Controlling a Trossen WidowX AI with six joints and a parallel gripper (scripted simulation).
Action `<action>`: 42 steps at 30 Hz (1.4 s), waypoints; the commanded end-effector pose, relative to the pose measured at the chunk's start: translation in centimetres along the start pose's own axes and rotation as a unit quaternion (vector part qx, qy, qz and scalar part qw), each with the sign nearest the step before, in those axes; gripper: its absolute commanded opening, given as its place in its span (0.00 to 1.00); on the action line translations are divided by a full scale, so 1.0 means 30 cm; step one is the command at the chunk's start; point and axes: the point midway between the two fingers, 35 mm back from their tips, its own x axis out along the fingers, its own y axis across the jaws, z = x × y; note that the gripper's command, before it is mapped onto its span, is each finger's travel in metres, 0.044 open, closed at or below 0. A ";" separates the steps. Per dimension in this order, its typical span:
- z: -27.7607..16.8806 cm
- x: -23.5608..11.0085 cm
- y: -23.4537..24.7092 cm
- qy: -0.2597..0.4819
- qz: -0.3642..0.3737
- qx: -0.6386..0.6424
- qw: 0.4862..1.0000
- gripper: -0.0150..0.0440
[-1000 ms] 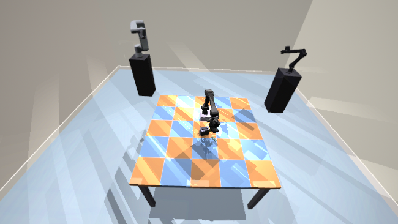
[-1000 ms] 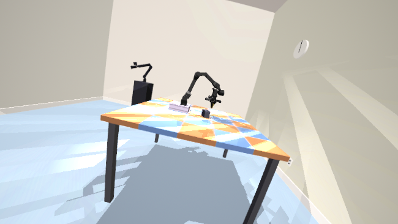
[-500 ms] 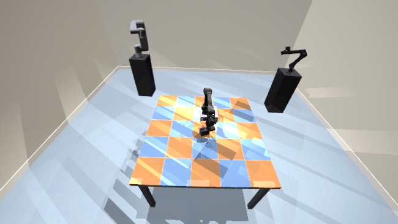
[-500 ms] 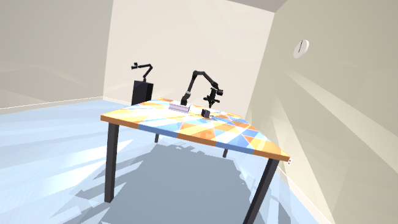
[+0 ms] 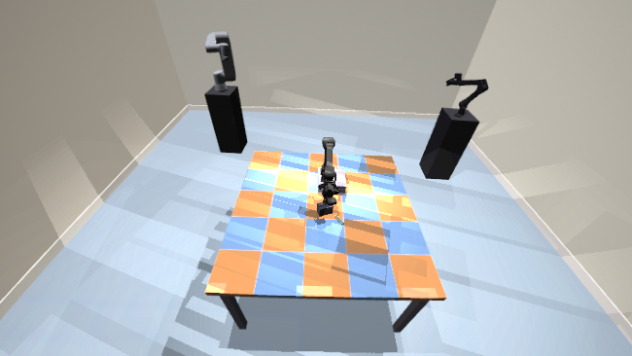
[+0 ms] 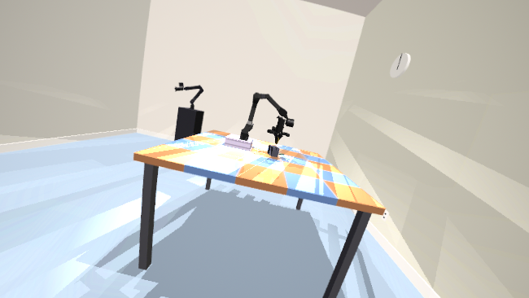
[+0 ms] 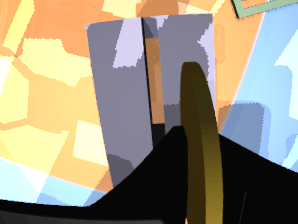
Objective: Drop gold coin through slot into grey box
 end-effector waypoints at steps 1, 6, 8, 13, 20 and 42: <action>-0.014 0.005 0.035 0.001 0.001 -0.002 1.000 0.25; -0.011 0.003 0.025 0.000 0.001 0.000 1.000 0.25; -0.009 0.002 0.021 0.000 0.001 0.001 1.000 0.25; -0.009 0.002 0.021 0.000 0.001 0.001 1.000 0.25; -0.014 0.005 0.032 0.000 0.001 0.000 1.000 0.25; -0.016 0.018 0.040 0.000 0.001 0.000 1.000 0.25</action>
